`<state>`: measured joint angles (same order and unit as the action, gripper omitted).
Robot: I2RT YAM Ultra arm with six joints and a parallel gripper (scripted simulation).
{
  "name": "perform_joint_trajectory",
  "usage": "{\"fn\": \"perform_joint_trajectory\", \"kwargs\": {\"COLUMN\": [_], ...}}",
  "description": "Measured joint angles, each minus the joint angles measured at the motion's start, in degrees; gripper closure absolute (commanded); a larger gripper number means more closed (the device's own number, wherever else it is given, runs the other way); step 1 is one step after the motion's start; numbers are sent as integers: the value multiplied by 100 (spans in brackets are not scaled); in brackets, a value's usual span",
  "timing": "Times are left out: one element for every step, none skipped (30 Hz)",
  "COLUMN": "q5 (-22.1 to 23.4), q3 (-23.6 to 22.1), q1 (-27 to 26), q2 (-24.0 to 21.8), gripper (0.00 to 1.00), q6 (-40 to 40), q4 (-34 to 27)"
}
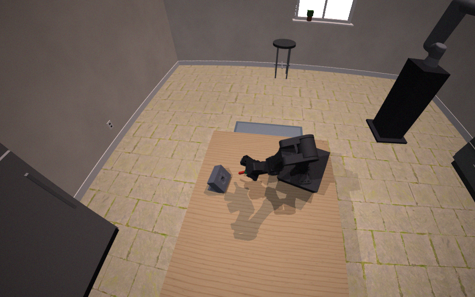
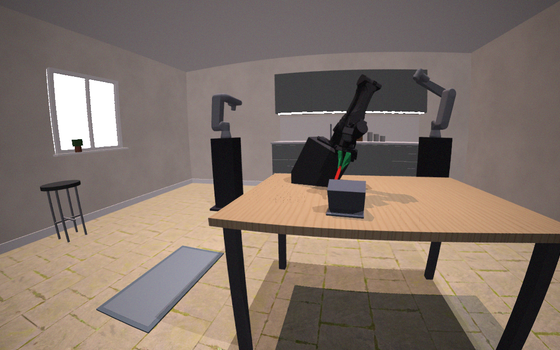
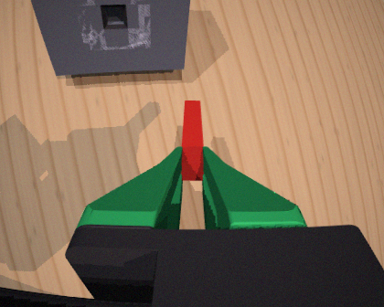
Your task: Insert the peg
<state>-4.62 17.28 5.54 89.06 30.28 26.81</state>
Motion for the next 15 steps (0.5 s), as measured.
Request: {"fn": "perform_joint_trajectory", "kwargs": {"q5": [-24,-48,-72,-98,-122,-149,-175,-201,-227,-256,-275,-289,-313,-339,-363], "q3": [-28,-57,-85,-114,-142,-170,-197,-225,-254,-282,-304,-319,-330,-348,-369], "q1": [39,76,116,153,192,229,267,304,341,378,411,431,446,468,496], "q2": [-24,-48,-72,-96,-120,-144,-170,-195,-219,-243,-264,-278,-286,-299,-317], "gripper": [100,100,100,100,100,100,100,100,100,100,100,100,100,100,100], "q6": [24,50,79,105,133,160,188,216,245,273,297,317,337,358,382], "q4": [44,90,138,184,232,280,330,378,428,479,520,553,588,629,673]}}
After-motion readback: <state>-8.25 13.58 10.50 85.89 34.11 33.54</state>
